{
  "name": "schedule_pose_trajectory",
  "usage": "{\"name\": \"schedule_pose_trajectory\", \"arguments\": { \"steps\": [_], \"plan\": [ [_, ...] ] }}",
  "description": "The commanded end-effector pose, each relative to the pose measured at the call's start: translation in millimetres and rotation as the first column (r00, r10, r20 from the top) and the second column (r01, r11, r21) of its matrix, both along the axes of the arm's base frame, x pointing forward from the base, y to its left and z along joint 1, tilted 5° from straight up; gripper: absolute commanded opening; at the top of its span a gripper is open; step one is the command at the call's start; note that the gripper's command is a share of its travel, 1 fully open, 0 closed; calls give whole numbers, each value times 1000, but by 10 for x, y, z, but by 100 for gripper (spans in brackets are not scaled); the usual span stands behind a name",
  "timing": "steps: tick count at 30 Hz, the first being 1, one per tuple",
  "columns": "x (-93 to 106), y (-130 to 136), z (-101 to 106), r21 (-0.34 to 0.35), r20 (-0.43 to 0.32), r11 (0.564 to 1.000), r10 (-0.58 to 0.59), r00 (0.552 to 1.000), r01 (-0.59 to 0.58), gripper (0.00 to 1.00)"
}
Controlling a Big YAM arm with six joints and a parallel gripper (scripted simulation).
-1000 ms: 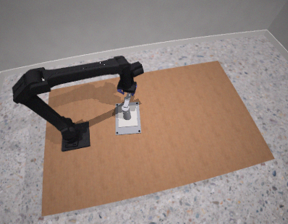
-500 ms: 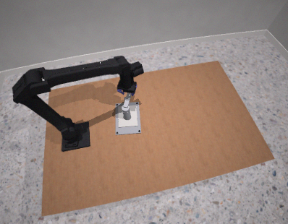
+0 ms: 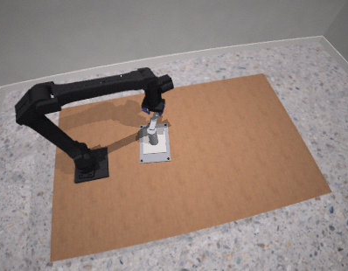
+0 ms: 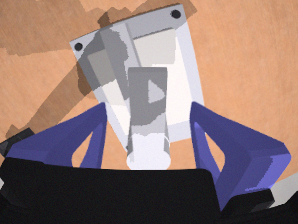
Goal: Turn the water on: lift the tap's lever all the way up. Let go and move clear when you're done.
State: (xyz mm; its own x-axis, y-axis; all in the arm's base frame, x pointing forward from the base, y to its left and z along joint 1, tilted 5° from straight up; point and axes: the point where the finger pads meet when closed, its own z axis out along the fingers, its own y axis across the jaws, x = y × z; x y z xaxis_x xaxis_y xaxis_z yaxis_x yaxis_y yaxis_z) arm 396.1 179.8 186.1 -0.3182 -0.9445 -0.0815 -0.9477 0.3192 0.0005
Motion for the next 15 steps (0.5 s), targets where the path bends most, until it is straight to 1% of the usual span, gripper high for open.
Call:
{"name": "schedule_pose_trajectory", "arguments": {
  "steps": [1,15],
  "plan": [
    [-18,76,-117,-5,-13,1000,5,1000,-5,61],
    [-18,78,-134,-5,-13,1000,4,1000,-4,61]
  ]
}}
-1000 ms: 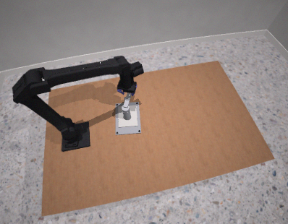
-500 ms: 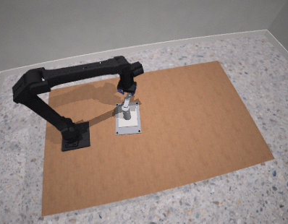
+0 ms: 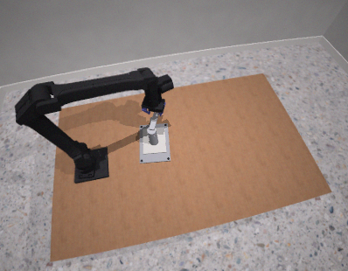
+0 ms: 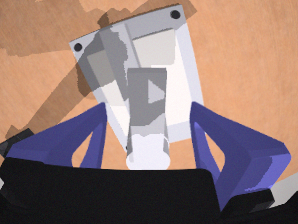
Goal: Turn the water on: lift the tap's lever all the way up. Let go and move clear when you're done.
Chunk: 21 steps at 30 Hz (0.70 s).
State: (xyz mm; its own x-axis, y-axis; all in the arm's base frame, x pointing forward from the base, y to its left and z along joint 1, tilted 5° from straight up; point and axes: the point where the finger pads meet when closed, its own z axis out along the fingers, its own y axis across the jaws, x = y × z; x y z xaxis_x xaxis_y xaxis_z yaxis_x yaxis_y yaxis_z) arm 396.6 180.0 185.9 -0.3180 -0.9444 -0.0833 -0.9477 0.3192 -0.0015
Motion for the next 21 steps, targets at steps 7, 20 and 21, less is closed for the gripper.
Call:
{"name": "schedule_pose_trajectory", "arguments": {
  "steps": [7,20,21],
  "plan": [
    [-23,77,-155,-6,-16,1000,4,1000,-4,61],
    [-23,83,-247,-6,-16,1000,4,1000,-4,61],
    [-23,84,-255,-6,-16,1000,4,1000,-4,61]
  ]
}}
